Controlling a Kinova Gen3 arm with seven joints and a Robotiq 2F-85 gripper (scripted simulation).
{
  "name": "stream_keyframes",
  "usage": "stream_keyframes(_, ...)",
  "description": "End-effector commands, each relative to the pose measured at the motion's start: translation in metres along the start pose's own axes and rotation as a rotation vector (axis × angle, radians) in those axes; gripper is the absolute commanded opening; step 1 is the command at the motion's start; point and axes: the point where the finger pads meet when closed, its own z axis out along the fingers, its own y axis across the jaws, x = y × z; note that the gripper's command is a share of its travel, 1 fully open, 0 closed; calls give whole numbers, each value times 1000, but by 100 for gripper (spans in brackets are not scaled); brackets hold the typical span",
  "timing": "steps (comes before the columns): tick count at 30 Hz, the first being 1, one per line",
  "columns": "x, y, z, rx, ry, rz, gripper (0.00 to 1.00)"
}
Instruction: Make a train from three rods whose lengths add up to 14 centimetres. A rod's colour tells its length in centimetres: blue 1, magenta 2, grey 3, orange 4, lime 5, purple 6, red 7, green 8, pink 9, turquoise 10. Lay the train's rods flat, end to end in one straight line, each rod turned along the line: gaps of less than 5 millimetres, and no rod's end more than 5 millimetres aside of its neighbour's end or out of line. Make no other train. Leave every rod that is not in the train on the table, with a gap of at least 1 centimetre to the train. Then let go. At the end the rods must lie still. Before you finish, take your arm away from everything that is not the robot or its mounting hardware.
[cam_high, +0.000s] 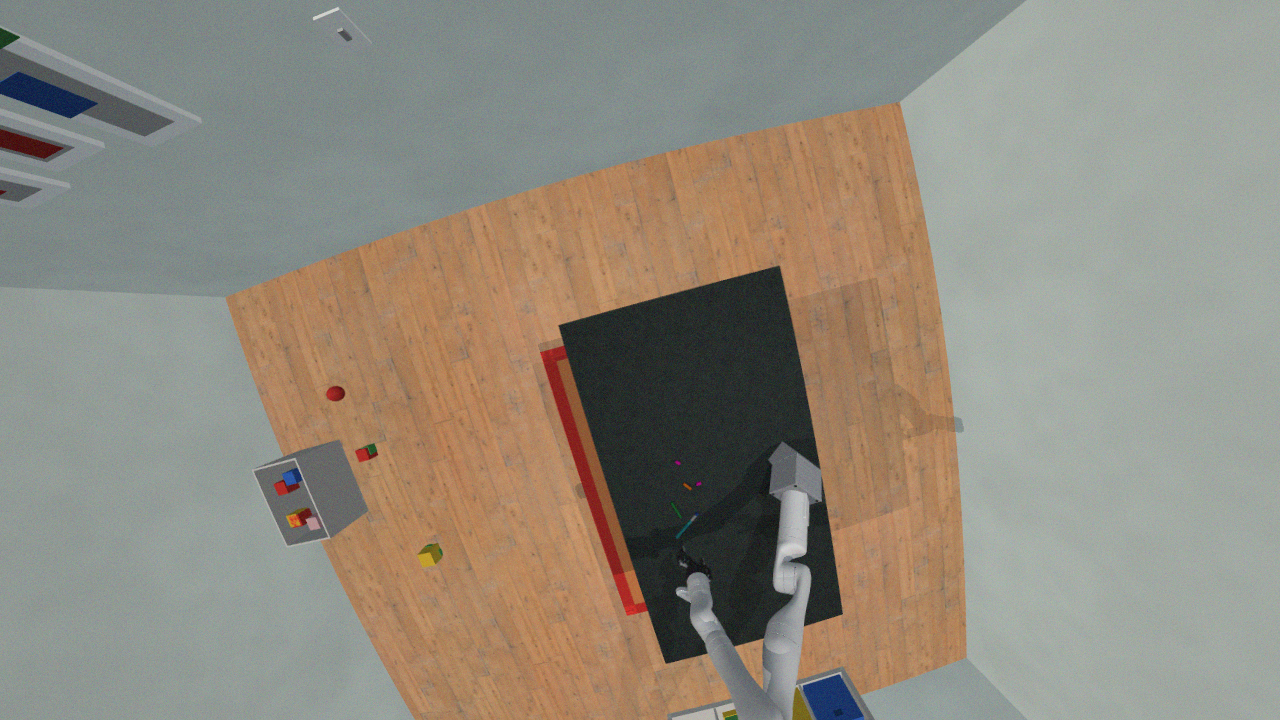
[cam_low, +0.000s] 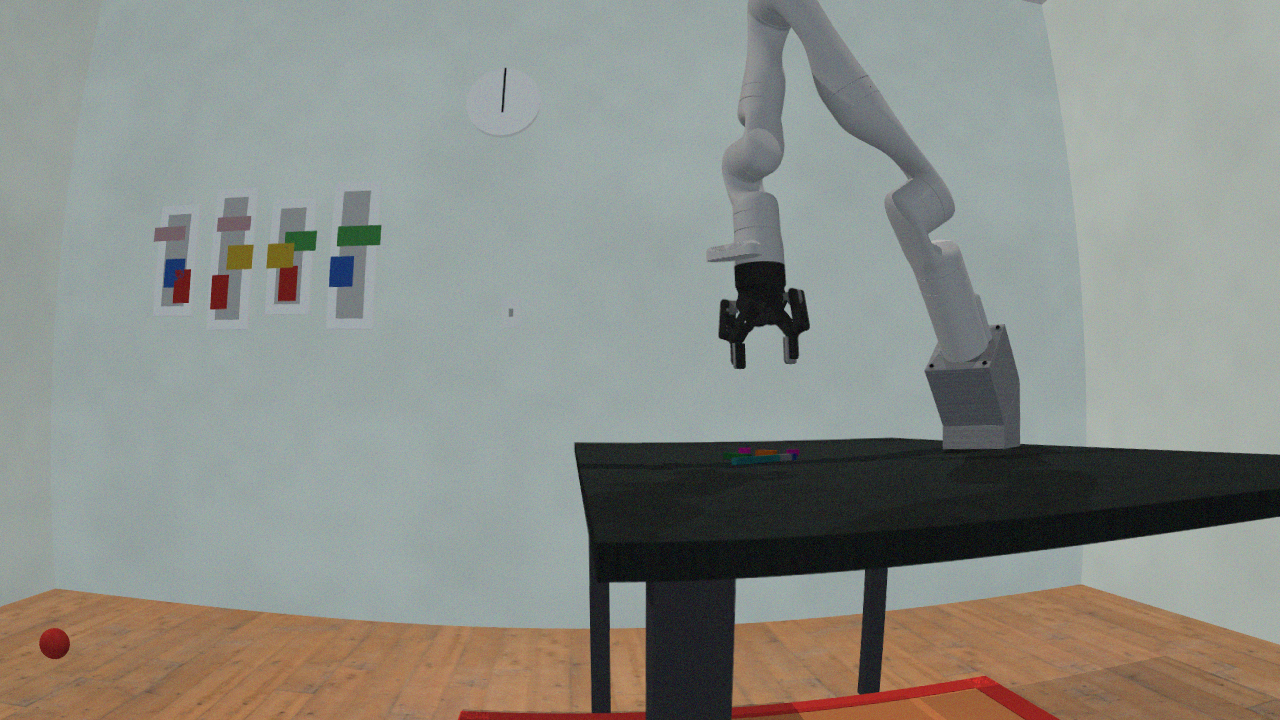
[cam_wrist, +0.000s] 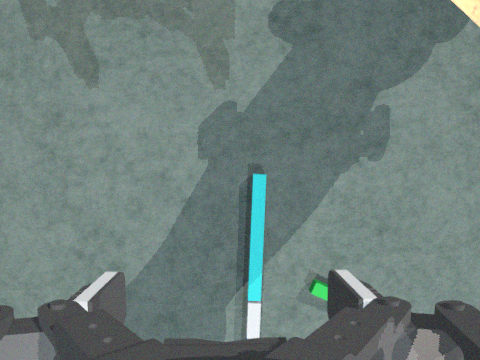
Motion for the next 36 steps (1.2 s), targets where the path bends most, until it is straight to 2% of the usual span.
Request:
stream_keyframes(1,-5,18,-14,-32,8,42,100)
stream_keyframes(3,-5,18,-14,-32,8,42,100)
stream_keyframes(11,-5,17,-40,-32,8,42,100)
stream_keyframes(17,-5,17,-52,-32,8,42,100)
stream_keyframes(36,-5,16,-55,-32,8,42,100)
